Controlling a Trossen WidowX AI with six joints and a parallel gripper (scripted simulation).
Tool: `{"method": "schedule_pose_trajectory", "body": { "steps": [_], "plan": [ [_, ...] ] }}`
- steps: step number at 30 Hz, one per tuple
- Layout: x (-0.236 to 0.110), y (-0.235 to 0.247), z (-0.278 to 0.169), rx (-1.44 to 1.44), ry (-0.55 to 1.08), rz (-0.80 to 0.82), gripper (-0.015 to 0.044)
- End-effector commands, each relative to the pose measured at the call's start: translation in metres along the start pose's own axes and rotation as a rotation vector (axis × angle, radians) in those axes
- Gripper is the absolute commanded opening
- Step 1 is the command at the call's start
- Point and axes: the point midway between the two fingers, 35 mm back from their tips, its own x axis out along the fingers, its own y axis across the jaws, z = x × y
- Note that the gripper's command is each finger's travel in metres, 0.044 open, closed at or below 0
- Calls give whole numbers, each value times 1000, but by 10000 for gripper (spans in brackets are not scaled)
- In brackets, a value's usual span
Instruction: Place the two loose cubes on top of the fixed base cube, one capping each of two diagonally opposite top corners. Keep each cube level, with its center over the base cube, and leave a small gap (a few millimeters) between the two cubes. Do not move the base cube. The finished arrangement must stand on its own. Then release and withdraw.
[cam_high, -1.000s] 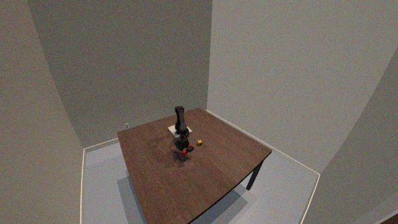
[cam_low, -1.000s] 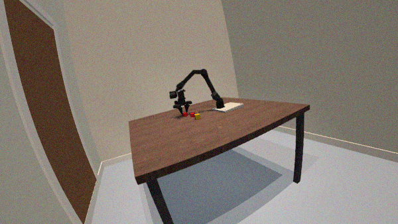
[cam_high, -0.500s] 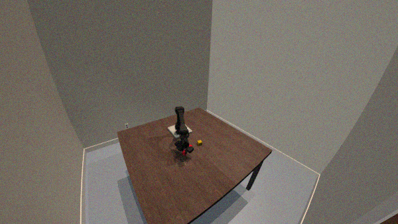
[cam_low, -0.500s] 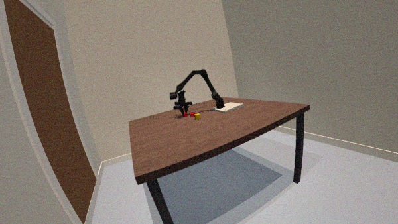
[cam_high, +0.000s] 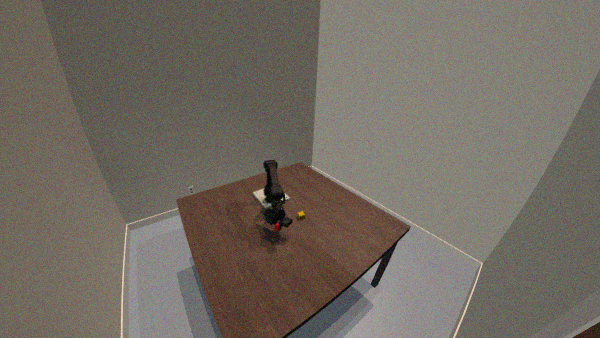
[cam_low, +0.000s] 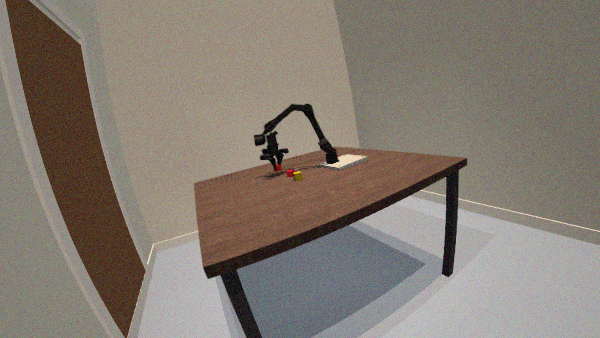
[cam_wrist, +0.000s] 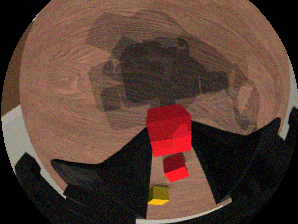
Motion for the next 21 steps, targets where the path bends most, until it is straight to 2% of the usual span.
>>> {"method": "schedule_pose_trajectory", "body": {
  "steps": [1, 21],
  "plan": [
    [-16, 2, 2, 4, -8, 6, 105],
    [-75, -2, -2, 4, -8, 6, 105]
  ]
}}
